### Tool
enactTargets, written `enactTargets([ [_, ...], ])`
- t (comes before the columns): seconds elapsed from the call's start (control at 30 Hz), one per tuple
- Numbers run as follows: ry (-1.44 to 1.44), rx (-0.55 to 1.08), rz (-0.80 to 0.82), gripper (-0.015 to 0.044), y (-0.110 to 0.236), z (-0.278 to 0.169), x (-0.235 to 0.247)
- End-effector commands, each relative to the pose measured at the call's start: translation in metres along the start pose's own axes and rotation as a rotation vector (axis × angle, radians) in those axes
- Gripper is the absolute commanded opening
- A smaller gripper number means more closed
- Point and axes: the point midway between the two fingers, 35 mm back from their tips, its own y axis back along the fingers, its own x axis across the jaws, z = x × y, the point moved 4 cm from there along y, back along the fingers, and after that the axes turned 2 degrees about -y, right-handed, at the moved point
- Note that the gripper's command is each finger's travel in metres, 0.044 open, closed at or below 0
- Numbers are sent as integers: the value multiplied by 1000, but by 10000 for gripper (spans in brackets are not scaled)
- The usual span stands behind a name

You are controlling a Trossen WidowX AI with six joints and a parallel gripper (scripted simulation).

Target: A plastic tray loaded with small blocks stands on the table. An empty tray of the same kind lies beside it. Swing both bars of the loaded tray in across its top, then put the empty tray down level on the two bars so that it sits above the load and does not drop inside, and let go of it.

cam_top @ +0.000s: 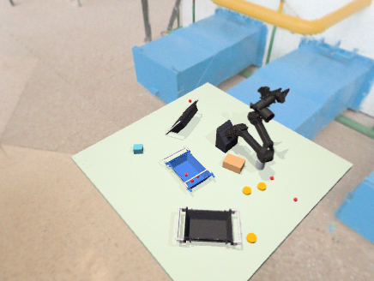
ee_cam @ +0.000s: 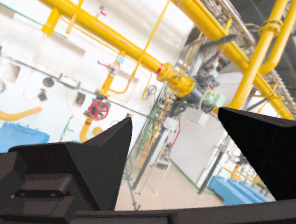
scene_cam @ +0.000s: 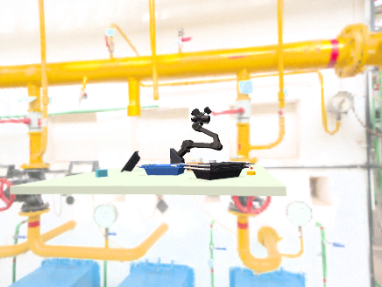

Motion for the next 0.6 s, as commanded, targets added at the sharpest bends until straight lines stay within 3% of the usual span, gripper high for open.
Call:
enactTargets([
  [0.0, 0, 0, 0, 374, 0, 0, 0],
  [0.37, 0, 0, 0, 89, 0, 0, 0],
  [0.57, 0, 0, 0, 89, 0, 0, 0],
])
